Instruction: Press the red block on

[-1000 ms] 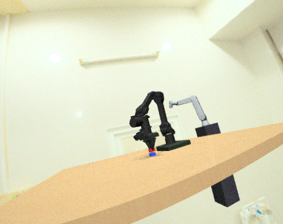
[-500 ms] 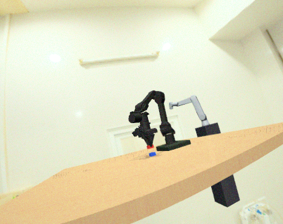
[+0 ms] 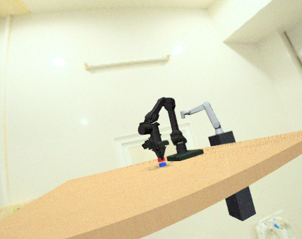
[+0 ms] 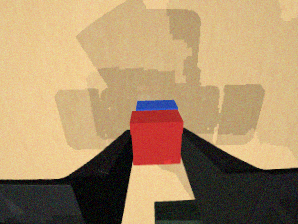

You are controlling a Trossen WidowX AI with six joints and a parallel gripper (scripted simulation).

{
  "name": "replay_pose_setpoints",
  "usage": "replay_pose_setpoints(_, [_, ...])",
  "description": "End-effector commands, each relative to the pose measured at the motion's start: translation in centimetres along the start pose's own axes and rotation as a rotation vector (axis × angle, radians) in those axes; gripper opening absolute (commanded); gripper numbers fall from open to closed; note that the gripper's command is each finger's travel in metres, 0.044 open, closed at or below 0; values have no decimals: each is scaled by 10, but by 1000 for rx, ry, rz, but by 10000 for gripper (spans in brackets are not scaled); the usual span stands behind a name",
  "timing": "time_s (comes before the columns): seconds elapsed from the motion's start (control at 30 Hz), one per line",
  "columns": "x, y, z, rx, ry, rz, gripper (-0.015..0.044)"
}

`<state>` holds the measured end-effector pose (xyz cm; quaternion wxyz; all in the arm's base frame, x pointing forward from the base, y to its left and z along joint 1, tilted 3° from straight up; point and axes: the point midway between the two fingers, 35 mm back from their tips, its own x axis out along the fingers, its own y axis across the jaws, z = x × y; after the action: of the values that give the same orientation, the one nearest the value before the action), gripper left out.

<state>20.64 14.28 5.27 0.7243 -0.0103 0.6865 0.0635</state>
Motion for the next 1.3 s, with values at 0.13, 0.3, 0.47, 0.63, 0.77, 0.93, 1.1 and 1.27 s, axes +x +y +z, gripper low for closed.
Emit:
replay_pose_setpoints(0.13, [5, -2, -2, 3, 10, -10, 0])
replay_pose_setpoints(0.3, [7, -2, -2, 3, 10, -10, 0])
replay_pose_setpoints(0.47, [8, -2, -2, 3, 10, -10, 0])
replay_pose_setpoints(0.63, [8, -2, -2, 3, 10, -10, 0])
replay_pose_setpoints(0.77, [8, -2, -2, 3, 10, -10, 0])
replay_pose_setpoints(0.93, [8, -2, -2, 3, 10, -10, 0])
replay_pose_setpoints(1.1, [9, -2, -2, 3, 10, -10, 0])
replay_pose_setpoints(1.27, [9, -2, -2, 3, 10, -10, 0])
